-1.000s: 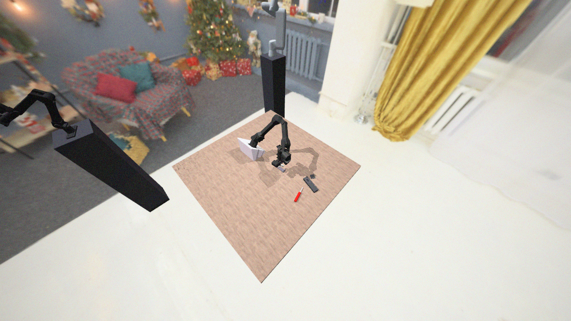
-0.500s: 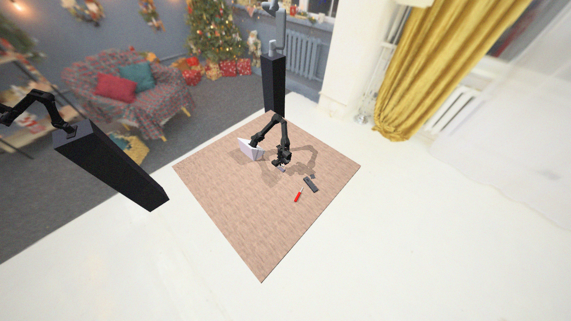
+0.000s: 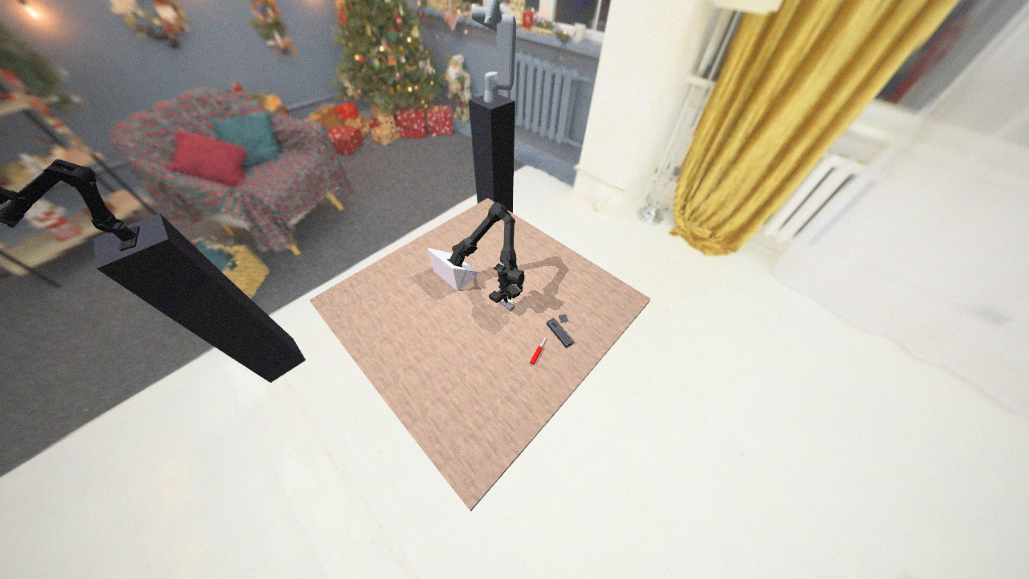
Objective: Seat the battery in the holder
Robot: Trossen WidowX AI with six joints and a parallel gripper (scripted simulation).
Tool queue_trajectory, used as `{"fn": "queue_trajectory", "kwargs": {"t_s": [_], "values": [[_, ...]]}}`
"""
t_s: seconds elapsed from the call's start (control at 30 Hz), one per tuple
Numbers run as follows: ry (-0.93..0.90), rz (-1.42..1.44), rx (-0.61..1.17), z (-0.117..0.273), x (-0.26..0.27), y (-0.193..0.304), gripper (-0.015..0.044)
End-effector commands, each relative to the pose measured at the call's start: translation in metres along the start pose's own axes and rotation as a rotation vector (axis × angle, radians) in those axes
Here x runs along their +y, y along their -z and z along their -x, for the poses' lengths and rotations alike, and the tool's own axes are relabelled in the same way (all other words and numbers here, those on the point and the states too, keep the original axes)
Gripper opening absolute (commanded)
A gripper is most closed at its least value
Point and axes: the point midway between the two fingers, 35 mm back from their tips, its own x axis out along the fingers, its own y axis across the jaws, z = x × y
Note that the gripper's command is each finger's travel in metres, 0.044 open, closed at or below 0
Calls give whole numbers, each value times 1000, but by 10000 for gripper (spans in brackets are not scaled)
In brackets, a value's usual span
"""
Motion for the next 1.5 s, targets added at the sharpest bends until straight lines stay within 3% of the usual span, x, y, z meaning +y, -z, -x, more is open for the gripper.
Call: {"fn": "queue_trajectory", "kwargs": {"t_s": [0.0,1.47], "values": [[1,-5,-31,-4,1,3,61],[22,-23,-284,-20,2,17,61]]}}
